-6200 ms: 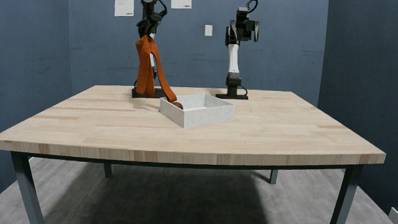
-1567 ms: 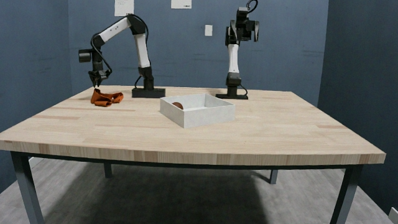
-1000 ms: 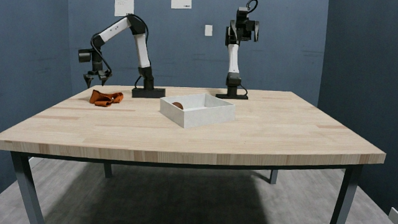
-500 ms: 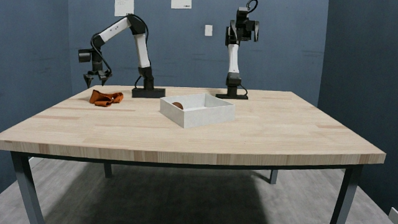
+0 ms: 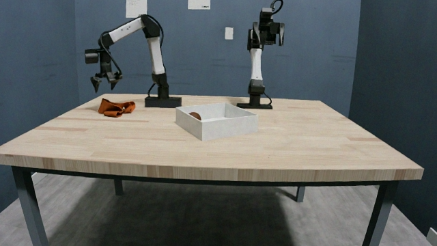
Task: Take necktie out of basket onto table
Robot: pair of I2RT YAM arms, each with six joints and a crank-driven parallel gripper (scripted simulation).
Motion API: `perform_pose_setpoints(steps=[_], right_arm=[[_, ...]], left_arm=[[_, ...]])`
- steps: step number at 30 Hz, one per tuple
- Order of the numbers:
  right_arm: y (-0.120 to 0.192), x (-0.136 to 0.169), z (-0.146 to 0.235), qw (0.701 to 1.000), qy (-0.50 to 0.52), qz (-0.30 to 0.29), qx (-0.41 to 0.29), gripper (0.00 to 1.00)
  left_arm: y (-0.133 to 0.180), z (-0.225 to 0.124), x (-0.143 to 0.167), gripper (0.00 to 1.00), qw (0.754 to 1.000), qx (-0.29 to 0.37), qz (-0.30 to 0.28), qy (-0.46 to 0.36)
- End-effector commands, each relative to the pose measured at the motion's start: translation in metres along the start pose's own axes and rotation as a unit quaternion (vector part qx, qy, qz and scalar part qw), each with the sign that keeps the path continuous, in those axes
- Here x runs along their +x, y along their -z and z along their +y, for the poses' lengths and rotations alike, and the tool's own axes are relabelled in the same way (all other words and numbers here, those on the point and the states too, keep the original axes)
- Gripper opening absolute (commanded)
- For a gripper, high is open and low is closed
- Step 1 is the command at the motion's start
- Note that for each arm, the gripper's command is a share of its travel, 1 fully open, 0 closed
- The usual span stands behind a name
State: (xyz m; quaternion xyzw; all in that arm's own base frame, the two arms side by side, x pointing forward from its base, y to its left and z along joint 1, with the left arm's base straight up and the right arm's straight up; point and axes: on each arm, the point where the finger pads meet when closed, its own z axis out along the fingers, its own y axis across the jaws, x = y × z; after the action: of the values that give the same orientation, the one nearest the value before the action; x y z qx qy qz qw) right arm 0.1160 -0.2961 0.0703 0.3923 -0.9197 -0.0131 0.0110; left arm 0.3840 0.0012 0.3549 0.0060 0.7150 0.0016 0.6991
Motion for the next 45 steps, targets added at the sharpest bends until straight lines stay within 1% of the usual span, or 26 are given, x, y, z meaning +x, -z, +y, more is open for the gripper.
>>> perform_pose_setpoints(steps=[1,17,29,36,45], right_arm=[[0.026,-0.001,-0.001,1.0,0.005,0.001,0.016,1.0],[0.068,-0.001,0.0,1.0,0.005,0.001,0.016,1.0],[0.076,-0.002,0.001,1.0,0.004,-0.002,0.016,1.0],[0.08,-0.009,0.002,1.0,-0.002,-0.015,0.022,1.0],[0.094,-0.037,0.003,0.996,-0.026,-0.067,0.044,1.0]], left_arm=[[0.0,0.0,0.0,1.0,1.0,0.0,0.0,0.0],[0.0,0.0,0.0,1.0,1.0,0.0,0.0,0.0],[0.0,0.0,0.0,1.0,1.0,0.0,0.0,0.0],[0.0,0.0,0.0,1.0,1.0,0.0,0.0,0.0],[0.0,0.0,0.0,1.0,1.0,0.0,0.0,0.0]])
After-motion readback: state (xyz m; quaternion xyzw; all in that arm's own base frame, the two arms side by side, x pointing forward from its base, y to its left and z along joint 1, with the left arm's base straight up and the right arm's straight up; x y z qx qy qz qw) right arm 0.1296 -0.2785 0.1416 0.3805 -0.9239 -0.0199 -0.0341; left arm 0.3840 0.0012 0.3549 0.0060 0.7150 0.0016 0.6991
